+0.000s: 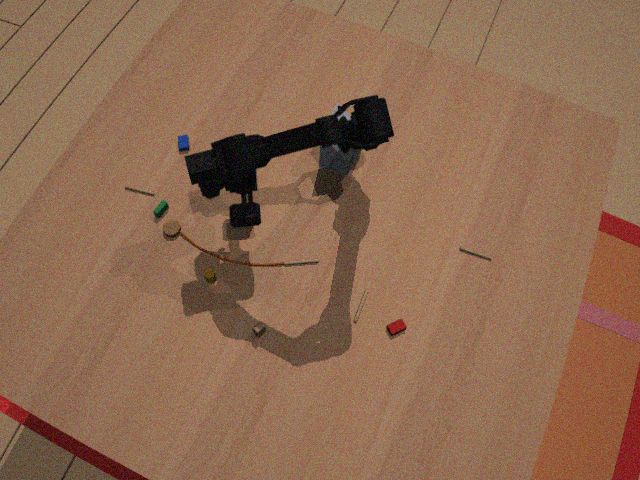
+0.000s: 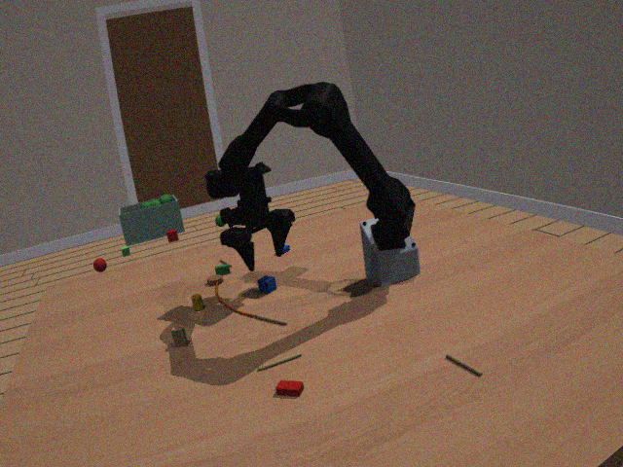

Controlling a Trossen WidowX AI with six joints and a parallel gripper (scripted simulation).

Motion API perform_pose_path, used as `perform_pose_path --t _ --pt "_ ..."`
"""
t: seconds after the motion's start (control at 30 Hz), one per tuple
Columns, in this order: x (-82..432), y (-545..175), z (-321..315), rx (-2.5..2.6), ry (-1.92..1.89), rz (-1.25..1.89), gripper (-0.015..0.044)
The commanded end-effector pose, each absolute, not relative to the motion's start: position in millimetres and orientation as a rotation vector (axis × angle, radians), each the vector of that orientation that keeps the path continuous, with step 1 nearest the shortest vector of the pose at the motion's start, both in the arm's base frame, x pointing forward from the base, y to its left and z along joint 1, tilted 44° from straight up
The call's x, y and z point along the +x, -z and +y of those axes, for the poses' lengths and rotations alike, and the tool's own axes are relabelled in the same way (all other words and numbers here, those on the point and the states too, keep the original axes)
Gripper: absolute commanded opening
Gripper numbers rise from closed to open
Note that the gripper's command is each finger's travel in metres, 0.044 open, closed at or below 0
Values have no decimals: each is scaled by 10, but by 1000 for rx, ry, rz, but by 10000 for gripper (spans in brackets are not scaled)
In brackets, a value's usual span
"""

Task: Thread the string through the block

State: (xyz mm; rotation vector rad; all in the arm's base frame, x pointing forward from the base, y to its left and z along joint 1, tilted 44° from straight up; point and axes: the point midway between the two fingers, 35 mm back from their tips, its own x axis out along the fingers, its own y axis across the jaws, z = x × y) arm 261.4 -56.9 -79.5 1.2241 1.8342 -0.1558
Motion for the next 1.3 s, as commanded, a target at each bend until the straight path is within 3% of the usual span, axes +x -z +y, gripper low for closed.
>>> perform_pose_path --t 0.0,0.4,0.97,1.2,1.27 --pt "2663 766 -637 1768 1014 1800 440" --pt "2671 749 -661 2135 1807 1534 440" --pt "2671 748 -662 2142 1826 1524 440" --pt "2671 748 -662 2142 1826 1524 256" --pt "2671 748 -662 2142 1826 1524 235"
